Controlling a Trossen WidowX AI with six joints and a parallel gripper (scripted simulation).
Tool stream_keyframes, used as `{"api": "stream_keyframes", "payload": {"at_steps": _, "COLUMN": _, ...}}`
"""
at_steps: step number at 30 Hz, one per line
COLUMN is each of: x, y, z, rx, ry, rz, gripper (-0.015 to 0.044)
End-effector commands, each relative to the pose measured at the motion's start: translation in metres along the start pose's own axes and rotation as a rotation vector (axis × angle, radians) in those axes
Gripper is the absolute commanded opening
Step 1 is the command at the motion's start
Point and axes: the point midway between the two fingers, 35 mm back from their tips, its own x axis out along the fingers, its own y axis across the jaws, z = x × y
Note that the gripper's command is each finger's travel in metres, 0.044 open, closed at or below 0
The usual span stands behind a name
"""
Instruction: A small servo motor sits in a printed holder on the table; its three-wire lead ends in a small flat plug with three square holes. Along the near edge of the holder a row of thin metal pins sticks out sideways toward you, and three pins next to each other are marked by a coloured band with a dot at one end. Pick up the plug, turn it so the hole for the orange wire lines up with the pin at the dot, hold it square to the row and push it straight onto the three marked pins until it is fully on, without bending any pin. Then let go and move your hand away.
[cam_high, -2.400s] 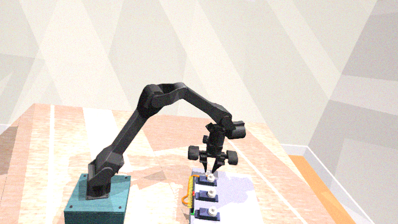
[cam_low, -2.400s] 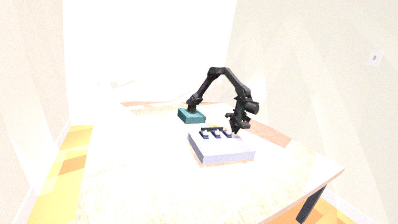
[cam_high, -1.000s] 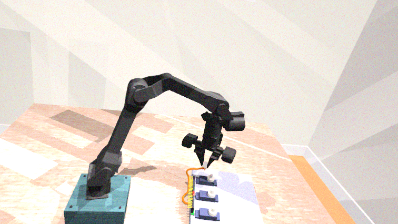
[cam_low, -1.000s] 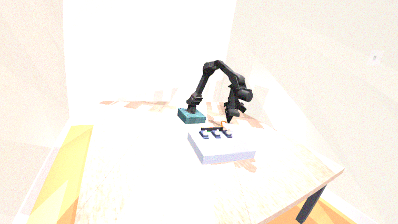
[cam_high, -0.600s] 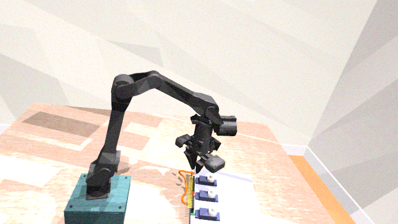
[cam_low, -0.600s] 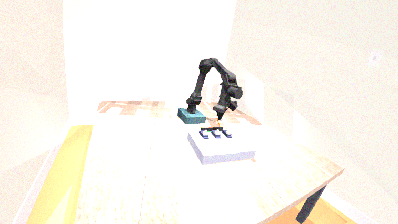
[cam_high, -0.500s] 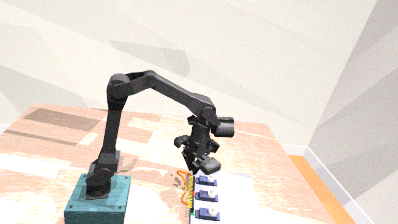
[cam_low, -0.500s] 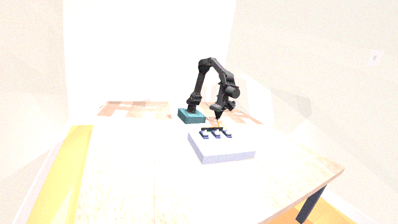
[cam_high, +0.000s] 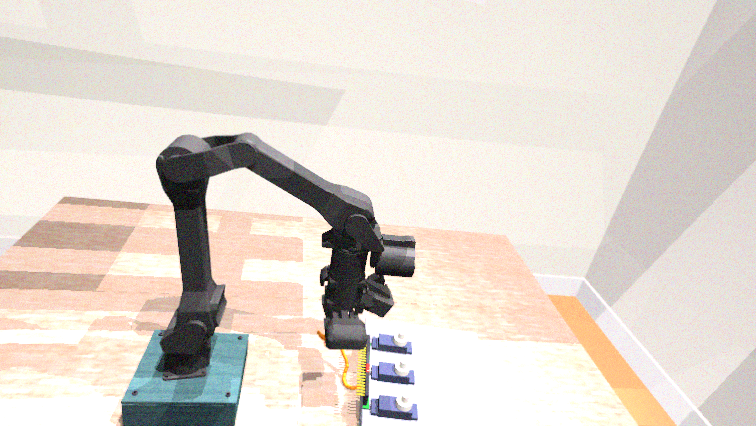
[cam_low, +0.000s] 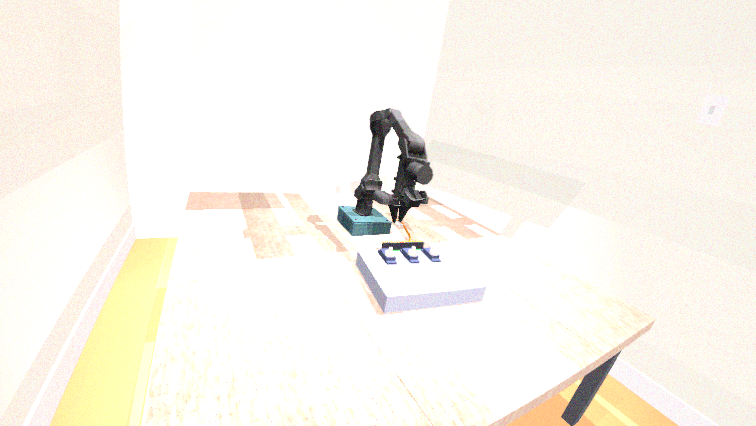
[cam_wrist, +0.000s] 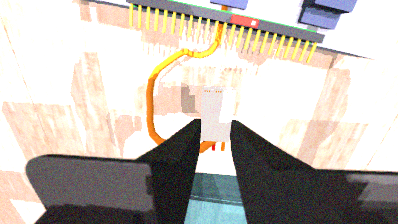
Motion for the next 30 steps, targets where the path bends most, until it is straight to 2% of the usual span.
{"api": "stream_keyframes", "payload": {"at_steps": 1, "x": 0.005, "y": -0.003, "z": -0.014, "rx": 0.114, "ry": 0.006, "rz": 0.005, "gripper": 0.0}}
{"api": "stream_keyframes", "payload": {"at_steps": 7, "x": 0.015, "y": -0.005, "z": -0.018, "rx": 0.16, "ry": 0.006, "rz": 0.005, "gripper": 0.0}}
{"api": "stream_keyframes", "payload": {"at_steps": 14, "x": 0.046, "y": -0.005, "z": -0.02, "rx": 0.165, "ry": 0.006, "rz": 0.005, "gripper": 0.0}}
{"api": "stream_keyframes", "payload": {"at_steps": 30, "x": 0.043, "y": -0.012, "z": 0.014, "rx": 0.165, "ry": 0.003, "rz": 0.005, "gripper": 0.0}}
